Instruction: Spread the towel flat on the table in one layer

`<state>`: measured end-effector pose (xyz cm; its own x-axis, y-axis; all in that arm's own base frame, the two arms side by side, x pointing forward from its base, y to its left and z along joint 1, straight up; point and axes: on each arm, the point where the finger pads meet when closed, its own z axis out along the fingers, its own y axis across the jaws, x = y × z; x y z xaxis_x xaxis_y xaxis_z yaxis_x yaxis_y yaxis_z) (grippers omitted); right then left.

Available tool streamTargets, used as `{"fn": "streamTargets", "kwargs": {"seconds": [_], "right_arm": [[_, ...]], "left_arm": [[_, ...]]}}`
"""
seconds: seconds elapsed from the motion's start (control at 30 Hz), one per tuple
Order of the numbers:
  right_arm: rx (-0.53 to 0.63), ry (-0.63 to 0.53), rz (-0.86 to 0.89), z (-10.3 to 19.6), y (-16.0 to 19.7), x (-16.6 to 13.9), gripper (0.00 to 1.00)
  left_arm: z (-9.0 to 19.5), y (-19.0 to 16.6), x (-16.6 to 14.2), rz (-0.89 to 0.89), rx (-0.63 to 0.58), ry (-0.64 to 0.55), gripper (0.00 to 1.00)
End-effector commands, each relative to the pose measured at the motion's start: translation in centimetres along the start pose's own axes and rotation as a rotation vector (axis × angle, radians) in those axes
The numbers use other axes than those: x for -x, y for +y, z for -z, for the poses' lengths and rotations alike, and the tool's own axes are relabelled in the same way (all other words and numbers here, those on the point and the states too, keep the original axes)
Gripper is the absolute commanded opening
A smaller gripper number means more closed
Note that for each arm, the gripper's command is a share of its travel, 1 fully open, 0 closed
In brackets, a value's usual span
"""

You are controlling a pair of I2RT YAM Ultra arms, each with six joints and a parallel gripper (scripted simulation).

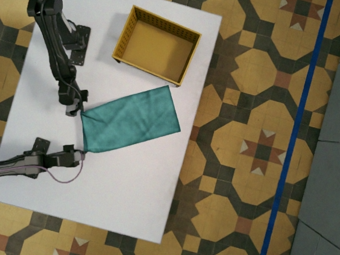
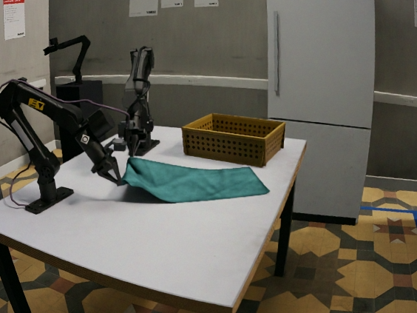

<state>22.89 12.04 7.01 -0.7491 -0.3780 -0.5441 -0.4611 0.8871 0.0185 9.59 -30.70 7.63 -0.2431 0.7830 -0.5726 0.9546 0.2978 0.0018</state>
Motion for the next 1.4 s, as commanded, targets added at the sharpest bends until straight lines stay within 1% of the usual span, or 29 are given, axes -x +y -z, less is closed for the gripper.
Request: {"fn": "streamTargets", "kwargs": {"seconds": [0.0, 0.03, 0.1, 0.13, 0.2, 0.23, 0.3, 0.33, 0.37, 0.4, 0.47, 0.5, 0.57, 0.6, 0.67, 0.7, 0.77, 0.8, 0.93, 1.37], "right_arm": [[-0.029, -0.055, 0.009, 0.1, -0.5, 0.1, 0.0], [-0.027, -0.055, 0.012, -0.2, -0.4, -1.3, 0.0], [-0.027, -0.055, 0.012, -0.2, -0.4, -1.3, 0.0], [-0.026, -0.054, 0.015, -0.5, -0.4, -2.6, 0.0], [-0.026, -0.054, 0.014, -0.5, -0.4, -2.6, 0.0], [-0.024, -0.054, 0.017, -0.8, -0.3, -3.8, 0.0], [-0.028, -0.054, 0.011, -0.8, -0.5, -3.8, 0.0], [-0.026, 0.002, 0.014, -1.0, -0.4, -5.5, 0.0], [-0.026, 0.0, 0.014, -1.0, -0.4, -5.4, 0.0], [-0.026, -0.022, 0.014, -0.8, -0.4, -4.6, 0.0], [-0.026, -0.022, 0.014, -0.8, -0.4, -4.6, 0.0], [-0.024, 0.038, 0.017, -1.0, -0.3, -5.1, 0.0], [-0.024, 0.038, 0.015, -1.0, -0.3, -5.1, 0.0], [-0.023, 0.072, 0.018, -1.1, -0.3, -5.8, 0.0], [-0.025, 0.072, 0.014, -1.1, -0.4, -5.8, 0.0], [-0.024, 0.096, 0.016, -1.2, -0.4, -6.3, 0.0], [-0.024, 0.074, 0.016, -1.0, -0.3, -5.9, 0.0], [-0.023, 0.111, 0.017, -1.3, -0.3, -6.6, 0.0], [-0.023, 0.101, 0.018, -1.2, -0.3, -6.4, 0.0], [-0.025, 0.085, 0.014, -1.2, -0.4, -6.0, 0.0]], "left_arm": [[-1.0, -1.1, -0.9, -0.023, -0.024, 0.014, 0.0], [-1.8, -2.1, -1.6, -0.05, -0.042, 0.014, 0.0], [-1.8, -2.2, -1.6, -0.05, -0.043, 0.014, 0.0], [-2.5, -3.0, -2.1, -0.074, -0.058, 0.014, 0.0], [-2.5, -3.1, -2.1, -0.074, -0.058, 0.014, 0.0], [-3.2, -3.9, -2.7, -0.095, -0.073, 0.014, 0.0], [-3.2, -3.9, -2.7, -0.095, -0.074, 0.014, 0.0], [-3.8, -4.6, -3.1, -0.113, -0.086, 0.014, 0.0], [-3.8, -4.6, -3.1, -0.113, -0.087, 0.014, 0.0], [-3.8, -4.6, -3.1, -0.113, -0.087, 0.014, 0.0], [-3.8, -4.6, -3.1, -0.113, -0.087, 0.014, 0.0], [-4.2, -5.2, -3.5, -0.129, -0.097, 0.014, 0.0], [-4.2, -5.3, -3.5, -0.129, -0.099, 0.014, 0.0], [-4.6, -5.7, -3.8, -0.141, -0.108, 0.014, 0.0], [-4.6, -5.7, -3.8, -0.141, -0.107, 0.014, 0.0], [-4.9, -6.1, -4.0, -0.15, -0.114, 0.014, 0.0], [-4.9, -6.1, -3.9, -0.15, -0.114, 0.012, 0.0], [-5.1, -6.3, -4.1, -0.156, -0.117, 0.014, 0.0], [-5.1, -6.3, -4.7, -0.159, -0.117, 0.038, 0.0], [-5.0, -6.3, -4.6, -0.158, -0.116, 0.034, 0.0]]}}
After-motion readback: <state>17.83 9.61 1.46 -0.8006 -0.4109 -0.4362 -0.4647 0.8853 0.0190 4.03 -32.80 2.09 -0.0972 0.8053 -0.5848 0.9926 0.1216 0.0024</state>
